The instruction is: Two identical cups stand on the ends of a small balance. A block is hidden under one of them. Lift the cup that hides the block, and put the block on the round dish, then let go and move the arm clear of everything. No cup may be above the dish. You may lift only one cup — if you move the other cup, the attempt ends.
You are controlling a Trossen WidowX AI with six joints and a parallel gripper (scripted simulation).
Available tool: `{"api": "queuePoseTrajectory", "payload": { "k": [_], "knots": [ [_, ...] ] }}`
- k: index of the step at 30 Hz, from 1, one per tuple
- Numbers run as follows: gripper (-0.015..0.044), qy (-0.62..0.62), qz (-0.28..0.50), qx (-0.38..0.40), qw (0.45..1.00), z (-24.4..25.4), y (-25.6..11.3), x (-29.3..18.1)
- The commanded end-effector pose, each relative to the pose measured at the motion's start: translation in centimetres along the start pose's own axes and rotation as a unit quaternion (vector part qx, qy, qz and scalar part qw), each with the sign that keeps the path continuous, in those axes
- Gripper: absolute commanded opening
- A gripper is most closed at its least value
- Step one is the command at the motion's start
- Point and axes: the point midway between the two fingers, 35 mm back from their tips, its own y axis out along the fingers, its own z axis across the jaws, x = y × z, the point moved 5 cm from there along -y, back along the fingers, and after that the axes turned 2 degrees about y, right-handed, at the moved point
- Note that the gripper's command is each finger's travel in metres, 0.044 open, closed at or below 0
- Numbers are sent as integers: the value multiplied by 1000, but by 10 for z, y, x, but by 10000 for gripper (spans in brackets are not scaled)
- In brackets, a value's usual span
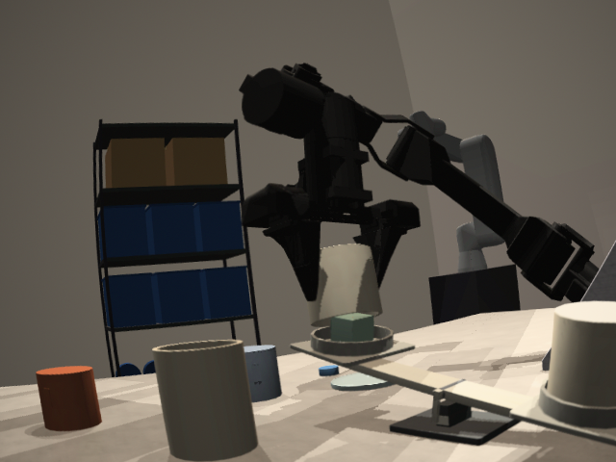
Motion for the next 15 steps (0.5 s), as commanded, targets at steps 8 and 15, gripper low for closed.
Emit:
{"api": "queuePoseTrajectory", "payload": {
  "k": [8,15],
  "knots": [
    [0,7,2,18,1000,0,-19,3],
    [0,6,4,24,1000,-1,-28,3]
  ]
}}
